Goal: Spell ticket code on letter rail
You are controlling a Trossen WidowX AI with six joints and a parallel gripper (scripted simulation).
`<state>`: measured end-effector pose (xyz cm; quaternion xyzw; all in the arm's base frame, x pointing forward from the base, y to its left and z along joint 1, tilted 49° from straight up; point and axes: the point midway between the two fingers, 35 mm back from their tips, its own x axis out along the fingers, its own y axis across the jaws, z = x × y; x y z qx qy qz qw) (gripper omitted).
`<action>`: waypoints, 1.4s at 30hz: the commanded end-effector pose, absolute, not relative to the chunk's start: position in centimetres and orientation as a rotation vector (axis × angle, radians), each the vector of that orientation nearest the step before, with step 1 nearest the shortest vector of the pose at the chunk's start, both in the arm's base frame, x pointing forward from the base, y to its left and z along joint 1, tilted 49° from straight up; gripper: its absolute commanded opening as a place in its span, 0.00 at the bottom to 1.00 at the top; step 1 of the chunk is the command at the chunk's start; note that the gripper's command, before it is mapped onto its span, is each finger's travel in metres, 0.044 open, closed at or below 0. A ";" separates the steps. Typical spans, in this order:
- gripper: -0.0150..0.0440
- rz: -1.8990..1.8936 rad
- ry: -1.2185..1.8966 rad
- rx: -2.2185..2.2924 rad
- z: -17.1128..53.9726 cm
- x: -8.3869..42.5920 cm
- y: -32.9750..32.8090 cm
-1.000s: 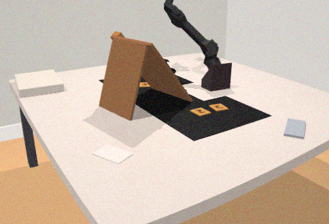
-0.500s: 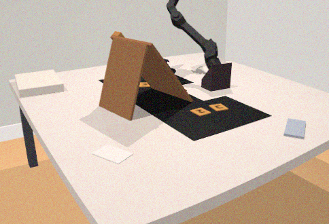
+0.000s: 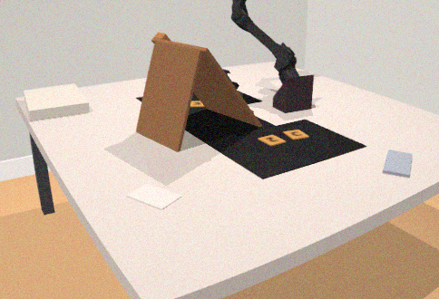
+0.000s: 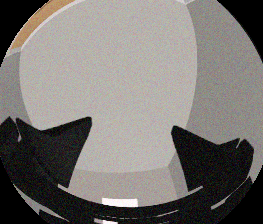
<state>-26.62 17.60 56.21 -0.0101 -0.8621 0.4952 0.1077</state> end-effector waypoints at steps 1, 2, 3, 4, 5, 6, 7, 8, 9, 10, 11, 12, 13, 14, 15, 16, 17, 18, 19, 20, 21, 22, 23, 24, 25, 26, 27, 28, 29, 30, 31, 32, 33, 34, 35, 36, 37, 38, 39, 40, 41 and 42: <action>1.00 1.682 -2.297 -0.270 52.8 -25.9 22.7; 1.00 1.732 -2.222 -0.331 51.8 -25.5 24.1; 1.00 1.778 -2.144 -0.390 50.8 -25.1 25.5; 1.00 1.819 -2.064 -0.447 49.8 -24.6 26.8; 1.00 1.854 -1.981 -0.501 48.7 -24.0 28.0; 1.00 1.885 -1.896 -0.553 47.6 -23.3 29.3; 1.00 1.911 -1.809 -0.602 46.5 -22.6 30.4; 1.00 1.932 -1.721 -0.648 45.4 -21.9 31.5; 1.00 1.949 -1.633 -0.692 44.3 -21.0 32.6; 1.00 1.961 -1.543 -0.733 43.1 -20.1 33.6; 1.00 1.969 -1.469 -0.754 42.4 -19.3 34.3; 1.00 1.973 -1.419 -0.767 41.9 -18.7 34.8; 1.00 1.975 -1.388 -0.777 41.6 -18.3 35.1; 1.00 1.975 -1.348 -0.791 41.1 -17.9 35.5; 1.00 1.975 -1.295 -0.809 40.4 -17.3 35.9; 1.00 1.972 -1.230 -0.831 39.6 -16.5 36.5; 1.00 1.966 -1.152 -0.854 38.6 -15.5 37.1; 1.00 1.957 -1.073 -0.877 37.5 -14.5 37.7; 1.00 1.945 -0.994 -0.897 36.5 -13.5 38.3; 1.00 1.929 -0.917 -0.915 35.4 -12.4 38.7; 1.00 1.912 -0.835 -0.932 34.3 -11.3 39.1; 1.00 1.890 -0.750 -0.948 33.0 -10.1 39.5; 1.00 1.865 -0.665 -0.962 31.8 -8.9 39.8; 1.00 1.837 -0.583 -0.974 30.5 -7.7 40.0; 1.00 1.805 -0.503 -0.983 29.3 -6.5 40.1; 1.00 1.770 -0.424 -0.990 28.1 -5.2 40.2; 1.00 1.733 -0.348 -0.996 26.9 -4.0 40.2; 1.00 1.692 -0.274 -0.999 25.7 -2.7 40.0; 1.00 1.650 -0.202 -1.001 24.5 -1.5 39.9; 1.00 1.605 -0.133 -1.001 23.3 -0.2 39.6; 1.00 1.554 -0.067 -1.001 22.2 1.1 39.3; 1.00 1.501 -0.003 -0.999 21.1 2.4 38.9; 1.00 1.446 0.058 -0.996 19.9 3.7 38.4; 1.00 1.390 0.116 -0.992 18.8 5.0 37.8; 1.00 1.332 0.171 -0.986 17.8 6.2 37.1; 1.00 1.273 0.224 -0.979 16.8 7.4 36.4; 1.00 1.213 0.274 -0.971 15.7 8.6 35.6; 1.00 1.151 0.321 -0.962 14.8 9.7 34.8; 1.00 1.089 0.366 -0.952 13.8 10.8 33.8; 1.00 1.026 0.407 -0.941 12.9 11.8 32.9; 1.00 0.959 0.448 -0.929 12.0 12.9 31.8; 1.00 0.890 0.486 -0.917 11.1 13.9 30.6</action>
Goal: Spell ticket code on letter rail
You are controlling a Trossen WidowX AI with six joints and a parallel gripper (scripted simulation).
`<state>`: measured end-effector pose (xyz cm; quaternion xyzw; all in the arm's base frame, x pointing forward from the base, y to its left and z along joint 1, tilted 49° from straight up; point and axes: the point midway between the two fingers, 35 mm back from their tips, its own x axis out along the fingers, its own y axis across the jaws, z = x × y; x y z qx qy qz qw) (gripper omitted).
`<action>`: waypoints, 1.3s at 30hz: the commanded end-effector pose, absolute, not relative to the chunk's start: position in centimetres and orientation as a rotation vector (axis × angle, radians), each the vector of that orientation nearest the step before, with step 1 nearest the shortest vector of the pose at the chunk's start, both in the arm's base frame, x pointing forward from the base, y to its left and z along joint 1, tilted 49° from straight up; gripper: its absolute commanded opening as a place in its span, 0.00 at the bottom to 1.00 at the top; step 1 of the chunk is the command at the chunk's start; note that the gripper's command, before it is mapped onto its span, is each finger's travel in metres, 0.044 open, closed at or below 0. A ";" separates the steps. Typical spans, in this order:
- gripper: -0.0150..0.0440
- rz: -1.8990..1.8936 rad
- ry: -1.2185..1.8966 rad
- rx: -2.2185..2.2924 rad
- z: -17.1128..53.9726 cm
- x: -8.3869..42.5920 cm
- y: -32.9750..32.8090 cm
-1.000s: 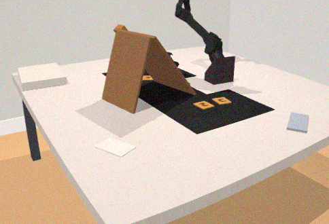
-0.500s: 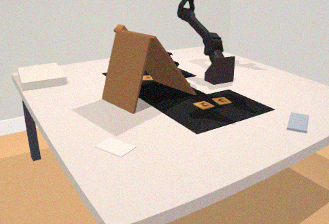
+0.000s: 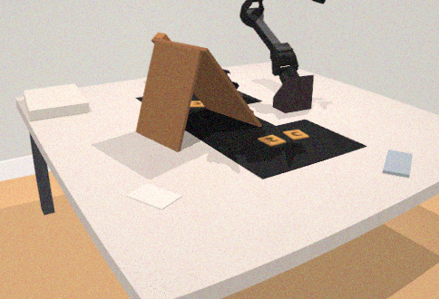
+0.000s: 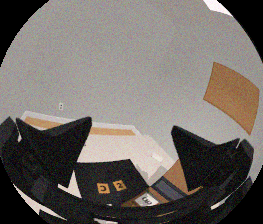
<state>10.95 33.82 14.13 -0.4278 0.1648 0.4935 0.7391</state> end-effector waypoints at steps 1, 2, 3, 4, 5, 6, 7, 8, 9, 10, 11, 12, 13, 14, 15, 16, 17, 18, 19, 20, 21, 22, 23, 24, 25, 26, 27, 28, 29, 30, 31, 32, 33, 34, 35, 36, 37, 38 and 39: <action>1.00 0.821 0.521 -0.903 10.3 14.8 29.4; 1.00 0.752 0.553 -0.890 9.5 15.7 28.1; 1.00 0.682 0.582 -0.876 8.7 16.5 26.8; 1.00 0.613 0.608 -0.861 8.0 17.2 25.4; 1.00 0.543 0.631 -0.847 7.3 17.8 24.0; 1.00 0.473 0.651 -0.833 6.7 18.4 22.6; 1.00 0.404 0.668 -0.818 6.1 19.0 21.1; 1.00 0.335 0.682 -0.804 5.6 19.4 19.6; 1.00 0.267 0.693 -0.790 5.1 19.8 18.1; 1.00 0.198 0.702 -0.776 4.6 20.1 16.6; 1.00 0.129 0.708 -0.762 4.2 20.3 15.0; 1.00 0.062 0.711 -0.748 3.9 20.5 13.5; 1.00 -0.004 0.712 -0.736 3.6 20.5 12.0; 1.00 -0.054 0.711 -0.727 3.4 20.6 10.8; 1.00 -0.083 0.709 -0.721 3.2 20.5 10.1; 1.00 -0.093 0.709 -0.719 3.2 20.5 9.9; 1.00 -0.093 0.709 -0.719 3.2 20.5 9.9; 1.00 -0.093 0.709 -0.719 3.2 20.5 9.9; 1.00 -0.093 0.709 -0.719 3.2 20.5 9.9; 1.00 -0.093 0.709 -0.719 3.2 20.5 9.9; 1.00 -0.093 0.709 -0.719 3.2 20.5 9.9; 1.00 -0.093 0.709 -0.719 3.2 20.5 9.9; 1.00 -0.093 0.709 -0.719 3.2 20.5 9.9; 1.00 -0.093 0.709 -0.719 3.2 20.5 9.9; 1.00 -0.093 0.709 -0.719 3.2 20.5 9.9; 1.00 -0.093 0.709 -0.719 3.2 20.5 9.9; 1.00 -0.093 0.709 -0.719 3.2 20.5 9.9; 1.00 -0.093 0.709 -0.719 3.2 20.5 9.9; 1.00 -0.093 0.709 -0.719 3.2 20.5 9.9; 1.00 -0.093 0.709 -0.719 3.2 20.5 9.9; 1.00 -0.089 0.713 -0.729 3.3 20.6 10.0; 1.00 -0.076 0.726 -0.758 3.5 20.8 10.3; 1.00 -0.054 0.748 -0.805 3.9 21.2 10.8; 1.00 -0.025 0.774 -0.863 4.4 21.6 11.4; 1.00 0.006 0.800 -0.920 5.0 22.1 11.9; 1.00 0.038 0.825 -0.976 5.5 22.5 12.4; 1.00 0.072 0.849 -1.032 6.1 22.9 12.9; 1.00 0.108 0.872 -1.086 6.7 23.3 13.4; 1.00 0.146 0.894 -1.140 7.3 23.7 13.8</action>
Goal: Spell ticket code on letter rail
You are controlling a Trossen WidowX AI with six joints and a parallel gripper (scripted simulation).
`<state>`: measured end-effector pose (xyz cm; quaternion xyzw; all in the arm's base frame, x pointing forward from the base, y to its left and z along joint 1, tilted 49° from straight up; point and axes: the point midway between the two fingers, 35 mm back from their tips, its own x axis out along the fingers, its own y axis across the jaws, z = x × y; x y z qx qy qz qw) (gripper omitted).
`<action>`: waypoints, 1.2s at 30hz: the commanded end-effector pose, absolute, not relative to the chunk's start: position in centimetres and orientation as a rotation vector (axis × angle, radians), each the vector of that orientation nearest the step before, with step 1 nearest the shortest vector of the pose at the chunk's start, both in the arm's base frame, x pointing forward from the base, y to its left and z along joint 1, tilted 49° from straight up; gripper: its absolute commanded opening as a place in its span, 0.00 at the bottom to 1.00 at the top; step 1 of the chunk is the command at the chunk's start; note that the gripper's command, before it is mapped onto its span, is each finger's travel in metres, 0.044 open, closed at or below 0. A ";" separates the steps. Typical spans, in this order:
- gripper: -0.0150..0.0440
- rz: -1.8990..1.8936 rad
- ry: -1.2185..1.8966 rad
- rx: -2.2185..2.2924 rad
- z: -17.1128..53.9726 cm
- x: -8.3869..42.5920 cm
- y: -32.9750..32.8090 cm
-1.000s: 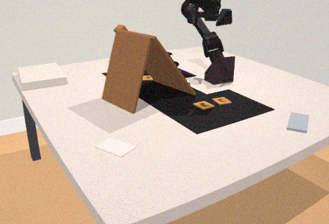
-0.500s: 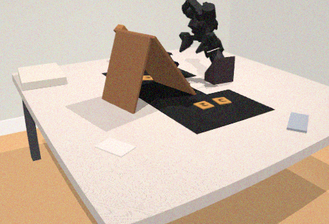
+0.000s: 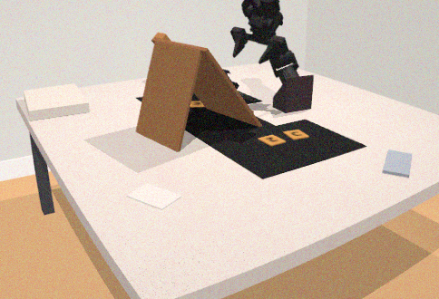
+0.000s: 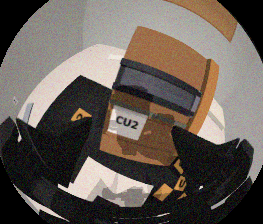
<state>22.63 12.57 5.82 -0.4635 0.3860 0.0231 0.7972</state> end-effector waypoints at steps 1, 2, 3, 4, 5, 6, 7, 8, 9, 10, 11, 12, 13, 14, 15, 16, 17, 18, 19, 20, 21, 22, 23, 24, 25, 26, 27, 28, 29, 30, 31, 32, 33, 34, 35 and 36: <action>1.00 0.185 0.915 -1.193 7.9 24.1 14.1; 1.00 0.226 0.934 -1.243 8.6 24.5 14.5; 1.00 0.269 0.952 -1.293 9.3 24.9 14.8; 1.00 0.314 0.968 -1.342 10.0 25.3 15.1; 1.00 0.360 0.983 -1.390 10.8 25.6 15.4; 1.00 0.407 0.997 -1.438 11.5 25.9 15.6; 1.00 0.456 1.010 -1.484 12.2 26.2 15.8; 1.00 0.507 1.022 -1.530 12.9 26.5 15.9; 1.00 0.560 1.032 -1.575 13.7 26.7 16.0; 1.00 0.614 1.040 -1.619 14.4 26.9 16.1; 1.00 0.669 1.046 -1.661 15.2 27.1 16.1; 1.00 0.726 1.050 -1.702 16.0 27.2 16.2; 1.00 0.785 1.052 -1.742 16.7 27.4 16.1; 1.00 0.845 1.052 -1.780 17.5 27.5 16.1; 1.00 0.906 1.050 -1.817 18.3 27.5 16.0; 1.00 0.956 1.045 -1.845 18.9 27.6 16.0; 1.00 0.987 1.042 -1.862 19.3 27.6 15.9; 1.00 0.997 1.041 -1.868 19.4 27.6 15.9; 1.00 0.997 1.041 -1.868 19.4 27.6 15.9; 1.00 0.997 1.041 -1.868 19.4 27.6 15.9; 1.00 0.997 1.041 -1.868 19.4 27.6 15.9; 1.00 0.997 1.041 -1.868 19.4 27.6 15.9; 1.00 0.997 1.041 -1.868 19.4 27.6 15.9; 1.00 0.997 1.041 -1.868 19.4 27.6 15.9; 1.00 0.997 1.041 -1.868 19.4 27.6 15.9; 1.00 0.997 1.041 -1.868 19.4 27.6 15.9; 1.00 0.997 1.041 -1.868 19.4 27.6 15.9; 1.00 0.997 1.041 -1.868 19.4 27.6 15.9; 1.00 0.997 1.041 -1.868 19.4 27.6 15.9; 1.00 0.997 1.041 -1.868 19.4 27.6 15.9; 1.00 0.997 1.041 -1.868 19.4 27.6 15.9; 1.00 0.997 1.041 -1.868 19.4 27.6 15.9; 1.00 0.997 1.041 -1.868 19.4 27.6 15.9; 1.00 0.997 1.041 -1.868 19.4 27.6 15.9; 1.00 0.997 1.041 -1.868 19.4 27.6 15.9; 1.00 0.997 1.041 -1.868 19.4 27.6 15.9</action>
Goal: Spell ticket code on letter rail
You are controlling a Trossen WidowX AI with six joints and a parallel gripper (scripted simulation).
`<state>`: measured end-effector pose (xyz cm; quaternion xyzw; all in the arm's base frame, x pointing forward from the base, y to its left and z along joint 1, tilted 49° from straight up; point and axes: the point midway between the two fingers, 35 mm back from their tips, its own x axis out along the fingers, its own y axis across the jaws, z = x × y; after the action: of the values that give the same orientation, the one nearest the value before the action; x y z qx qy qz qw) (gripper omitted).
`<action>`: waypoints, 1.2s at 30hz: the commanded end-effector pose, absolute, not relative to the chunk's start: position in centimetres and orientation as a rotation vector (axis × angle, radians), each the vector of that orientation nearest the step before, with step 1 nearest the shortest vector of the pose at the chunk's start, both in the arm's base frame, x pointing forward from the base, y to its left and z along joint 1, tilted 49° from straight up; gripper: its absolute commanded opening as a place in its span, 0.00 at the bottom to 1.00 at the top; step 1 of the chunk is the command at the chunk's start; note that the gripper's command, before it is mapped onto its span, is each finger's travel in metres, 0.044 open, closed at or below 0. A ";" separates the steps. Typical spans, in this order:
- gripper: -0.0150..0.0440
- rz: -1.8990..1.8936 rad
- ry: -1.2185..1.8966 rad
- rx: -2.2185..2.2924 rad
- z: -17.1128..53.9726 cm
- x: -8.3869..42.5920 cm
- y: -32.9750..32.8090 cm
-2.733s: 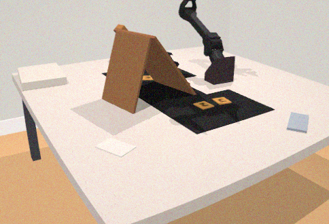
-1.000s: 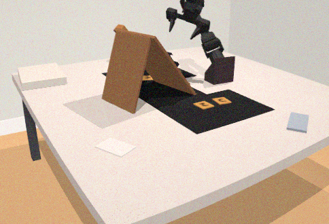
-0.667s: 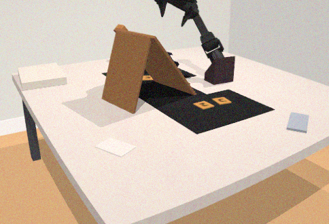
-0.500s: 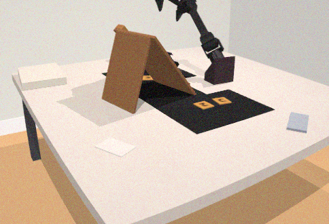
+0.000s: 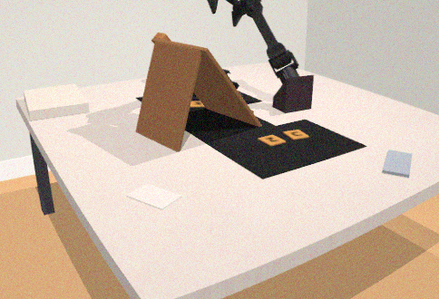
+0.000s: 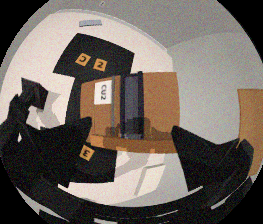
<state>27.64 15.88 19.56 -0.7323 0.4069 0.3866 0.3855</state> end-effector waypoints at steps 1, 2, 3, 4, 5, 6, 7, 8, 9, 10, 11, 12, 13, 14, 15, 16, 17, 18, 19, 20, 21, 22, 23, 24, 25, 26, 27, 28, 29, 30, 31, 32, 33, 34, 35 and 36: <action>1.00 0.997 1.041 -1.868 19.4 27.6 15.9; 1.00 0.997 1.041 -1.867 19.3 27.5 16.1; 1.00 0.998 1.041 -1.867 18.9 27.2 16.7; 1.00 0.998 1.041 -1.867 18.4 26.6 17.6; 1.00 0.998 1.041 -1.867 18.1 26.2 18.2; 1.00 0.998 1.041 -1.867 18.0 26.1 18.4; 1.00 0.998 1.041 -1.867 18.0 26.1 18.4; 1.00 0.998 1.041 -1.867 18.0 26.1 18.4; 1.00 0.998 1.041 -1.867 18.0 26.1 18.4; 1.00 0.998 1.041 -1.867 18.0 26.1 18.4; 1.00 0.998 1.041 -1.867 18.0 26.1 18.4; 1.00 0.998 1.041 -1.867 18.0 26.1 18.4; 1.00 0.998 1.041 -1.867 18.0 26.1 18.4; 1.00 0.998 1.041 -1.867 18.0 26.1 18.4; 1.00 0.998 1.041 -1.867 18.0 26.1 18.4; 1.00 0.998 1.041 -1.867 18.0 26.1 18.4; 1.00 0.998 1.041 -1.867 18.0 26.1 18.4; 0.96 0.997 1.043 -1.866 17.8 26.1 18.5; 0.91 0.996 1.052 -1.865 17.5 26.3 18.6; 0.87 0.994 1.065 -1.862 16.9 26.5 18.7; 0.83 0.992 1.084 -1.858 16.1 26.7 18.9; 0.83 0.988 1.109 -1.854 15.1 27.0 19.2; 0.83 0.983 1.139 -1.848 13.8 27.4 19.5; 0.83 0.976 1.172 -1.842 12.3 27.7 19.7; 0.83 0.969 1.206 -1.835 10.8 28.0 19.9; 0.83 0.962 1.239 -1.829 9.2 28.3 20.0; 0.83 0.954 1.272 -1.823 7.7 28.5 20.1; 0.83 0.951 1.310 -1.819 6.0 28.6 20.1; 0.83 0.947 1.348 -1.815 4.4 28.6 20.1; 0.83 0.942 1.386 -1.811 2.8 28.6 20.0; 0.83 0.936 1.424 -1.807 1.1 28.6 19.8; 0.83 0.928 1.462 -1.803 -0.5 28.5 19.5; 0.83 0.918 1.500 -1.799 -2.1 28.3 19.2; 0.83 0.907 1.538 -1.795 -3.7 28.1 18.9; 0.83 0.893 1.575 -1.790 -5.2 27.9 18.4; 0.83 0.878 1.612 -1.786 -6.7 27.7 18.0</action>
<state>28.47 19.45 -1.99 -0.6803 0.5654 0.3469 0.3118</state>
